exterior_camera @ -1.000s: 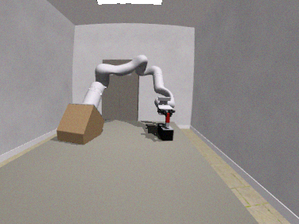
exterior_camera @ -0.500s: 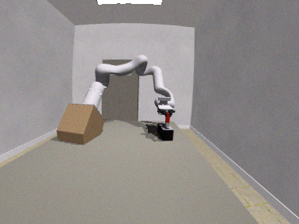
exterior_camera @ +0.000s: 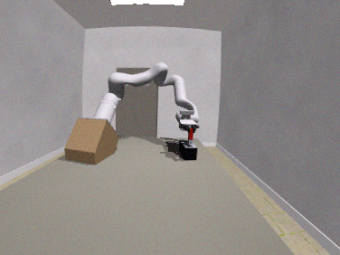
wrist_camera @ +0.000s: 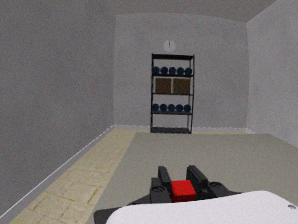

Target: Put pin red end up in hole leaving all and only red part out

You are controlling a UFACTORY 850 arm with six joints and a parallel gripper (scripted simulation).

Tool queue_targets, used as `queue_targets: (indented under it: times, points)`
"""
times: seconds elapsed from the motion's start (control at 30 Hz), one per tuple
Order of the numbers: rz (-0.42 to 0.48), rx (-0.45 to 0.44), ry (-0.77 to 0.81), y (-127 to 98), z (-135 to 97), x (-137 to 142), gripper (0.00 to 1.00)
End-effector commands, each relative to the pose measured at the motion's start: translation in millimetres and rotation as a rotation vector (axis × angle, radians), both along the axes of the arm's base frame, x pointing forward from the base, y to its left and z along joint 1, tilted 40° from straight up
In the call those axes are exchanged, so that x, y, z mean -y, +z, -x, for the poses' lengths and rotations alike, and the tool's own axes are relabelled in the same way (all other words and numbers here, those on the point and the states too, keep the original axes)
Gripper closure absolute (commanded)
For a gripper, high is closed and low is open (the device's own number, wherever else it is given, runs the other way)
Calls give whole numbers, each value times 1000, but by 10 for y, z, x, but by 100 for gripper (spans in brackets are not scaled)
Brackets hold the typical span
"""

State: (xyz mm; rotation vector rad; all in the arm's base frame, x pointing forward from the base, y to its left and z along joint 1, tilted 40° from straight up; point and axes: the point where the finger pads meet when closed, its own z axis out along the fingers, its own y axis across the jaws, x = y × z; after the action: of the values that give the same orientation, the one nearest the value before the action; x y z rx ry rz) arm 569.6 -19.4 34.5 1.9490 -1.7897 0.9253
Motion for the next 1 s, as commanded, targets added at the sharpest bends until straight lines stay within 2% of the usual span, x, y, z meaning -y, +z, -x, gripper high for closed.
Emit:
queue_targets:
  times: [0.0, 0.97]
  points:
    - [0, 1, -1, 6, -5, 4, 100]
    - [0, 1, -1, -24, -7, -22, 100]
